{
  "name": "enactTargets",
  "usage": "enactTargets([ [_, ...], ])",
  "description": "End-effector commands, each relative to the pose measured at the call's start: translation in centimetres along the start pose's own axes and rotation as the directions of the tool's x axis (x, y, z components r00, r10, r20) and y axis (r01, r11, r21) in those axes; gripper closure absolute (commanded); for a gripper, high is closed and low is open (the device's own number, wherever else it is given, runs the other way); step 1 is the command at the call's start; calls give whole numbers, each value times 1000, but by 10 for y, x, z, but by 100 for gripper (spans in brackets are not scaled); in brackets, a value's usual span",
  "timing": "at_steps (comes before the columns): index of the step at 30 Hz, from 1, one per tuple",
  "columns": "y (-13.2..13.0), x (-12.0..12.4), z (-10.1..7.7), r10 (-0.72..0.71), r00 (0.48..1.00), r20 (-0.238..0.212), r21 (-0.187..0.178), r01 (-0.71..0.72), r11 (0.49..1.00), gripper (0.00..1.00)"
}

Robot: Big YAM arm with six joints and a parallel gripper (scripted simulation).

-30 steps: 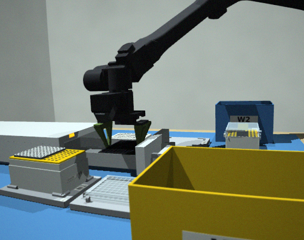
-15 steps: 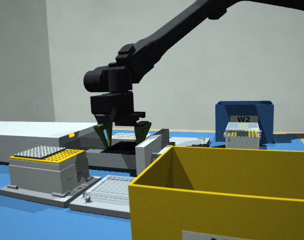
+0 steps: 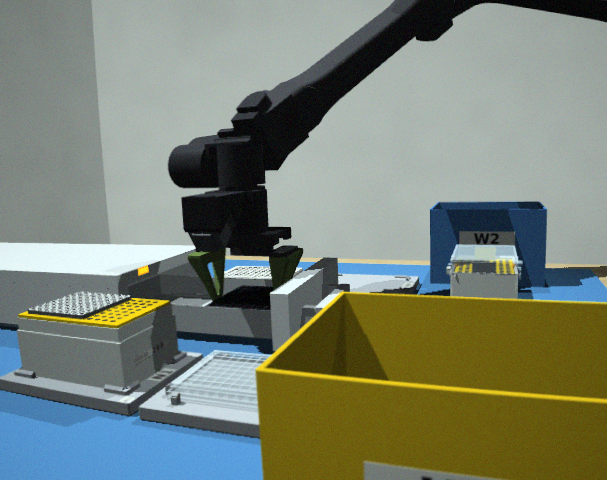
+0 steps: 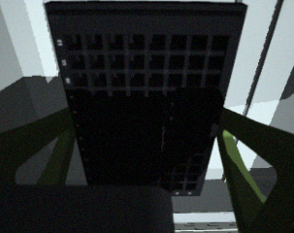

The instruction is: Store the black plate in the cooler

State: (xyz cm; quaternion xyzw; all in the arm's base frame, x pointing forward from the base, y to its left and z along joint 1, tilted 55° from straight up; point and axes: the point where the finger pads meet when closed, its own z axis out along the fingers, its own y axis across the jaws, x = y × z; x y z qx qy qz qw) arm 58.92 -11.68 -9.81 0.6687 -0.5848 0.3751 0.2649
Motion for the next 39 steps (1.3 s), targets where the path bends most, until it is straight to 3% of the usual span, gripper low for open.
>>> enactTargets([
  [1, 3, 3, 10, 1, 1000, 3, -10, -1, 1000, 100],
  [39, -5, 15, 8, 14, 1000, 1, -2, -14, 1000, 100],
])
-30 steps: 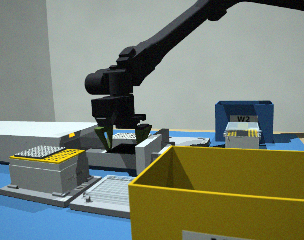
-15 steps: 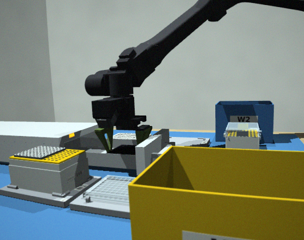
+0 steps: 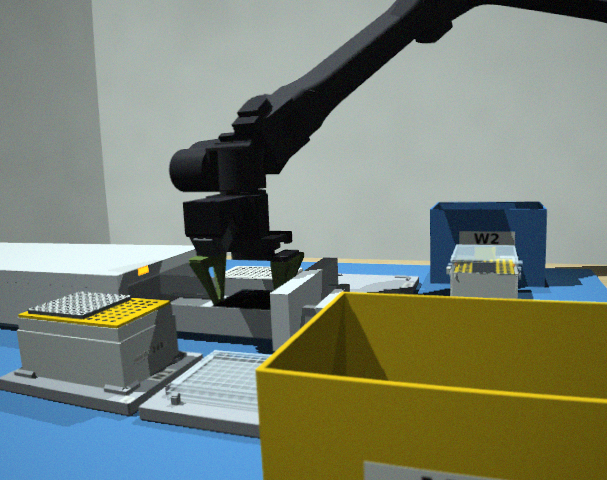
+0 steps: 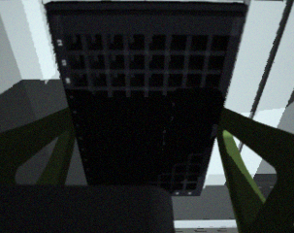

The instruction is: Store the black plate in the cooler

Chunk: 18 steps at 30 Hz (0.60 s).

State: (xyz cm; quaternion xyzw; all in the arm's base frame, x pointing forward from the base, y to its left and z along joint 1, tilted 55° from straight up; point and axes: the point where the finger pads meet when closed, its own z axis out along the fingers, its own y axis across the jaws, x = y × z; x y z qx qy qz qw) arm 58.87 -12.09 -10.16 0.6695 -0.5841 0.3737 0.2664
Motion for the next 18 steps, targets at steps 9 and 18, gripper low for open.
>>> enactTargets([
  [9, -7, 17, 2, 19, 1000, 0, 1, -19, 1000, 100],
  [18, -7, 16, 2, 17, 1000, 1, 0, -17, 1000, 100],
])
